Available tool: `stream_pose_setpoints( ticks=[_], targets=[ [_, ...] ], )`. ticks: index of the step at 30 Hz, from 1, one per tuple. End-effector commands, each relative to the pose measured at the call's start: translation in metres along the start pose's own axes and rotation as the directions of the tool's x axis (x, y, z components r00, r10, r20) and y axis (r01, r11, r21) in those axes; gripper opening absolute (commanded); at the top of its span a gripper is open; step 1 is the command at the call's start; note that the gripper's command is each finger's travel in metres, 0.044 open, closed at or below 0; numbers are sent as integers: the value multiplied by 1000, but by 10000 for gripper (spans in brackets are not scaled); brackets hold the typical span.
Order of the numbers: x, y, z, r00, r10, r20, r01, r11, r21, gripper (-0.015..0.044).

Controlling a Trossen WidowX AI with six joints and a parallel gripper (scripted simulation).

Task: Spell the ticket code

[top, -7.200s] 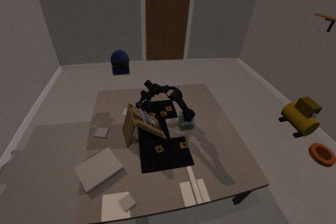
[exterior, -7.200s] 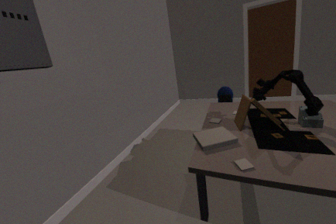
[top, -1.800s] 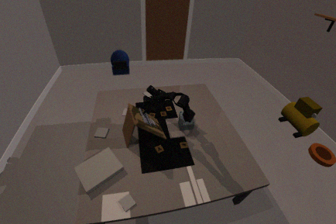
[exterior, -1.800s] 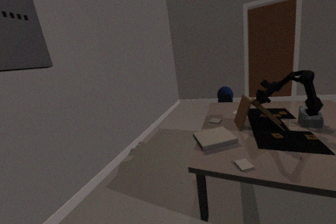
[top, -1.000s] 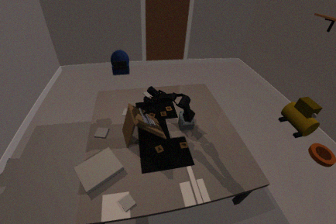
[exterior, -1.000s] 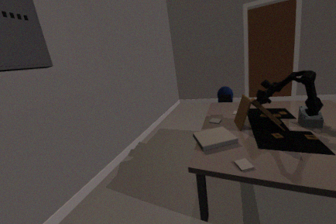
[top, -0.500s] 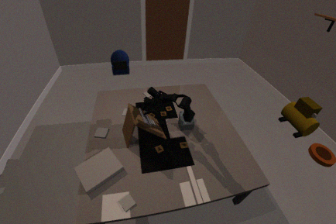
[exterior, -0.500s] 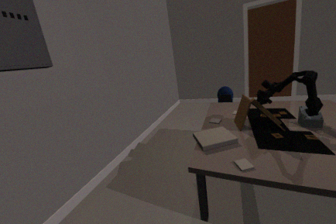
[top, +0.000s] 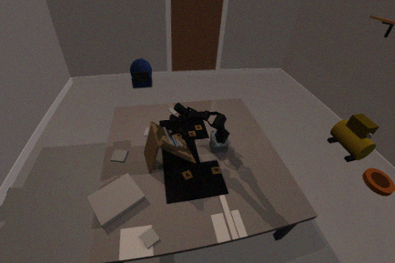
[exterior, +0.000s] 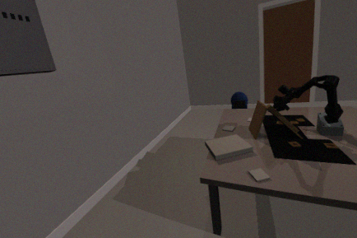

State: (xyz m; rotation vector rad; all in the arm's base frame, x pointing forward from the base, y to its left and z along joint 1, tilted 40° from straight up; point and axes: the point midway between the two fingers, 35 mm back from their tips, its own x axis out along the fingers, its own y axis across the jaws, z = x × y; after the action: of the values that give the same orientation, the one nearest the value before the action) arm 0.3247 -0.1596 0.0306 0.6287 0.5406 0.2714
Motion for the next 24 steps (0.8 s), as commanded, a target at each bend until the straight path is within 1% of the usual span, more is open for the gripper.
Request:
stream_pose_setpoints(
  ticks=[1, 24],
  targets=[
    [-1, 3, 2, 1000, -5, 3, 5, 1000, -5, 0],
    [-1, 16, 2, 1000, -4, 3, 4, 1000, -4, 0]
  ],
)
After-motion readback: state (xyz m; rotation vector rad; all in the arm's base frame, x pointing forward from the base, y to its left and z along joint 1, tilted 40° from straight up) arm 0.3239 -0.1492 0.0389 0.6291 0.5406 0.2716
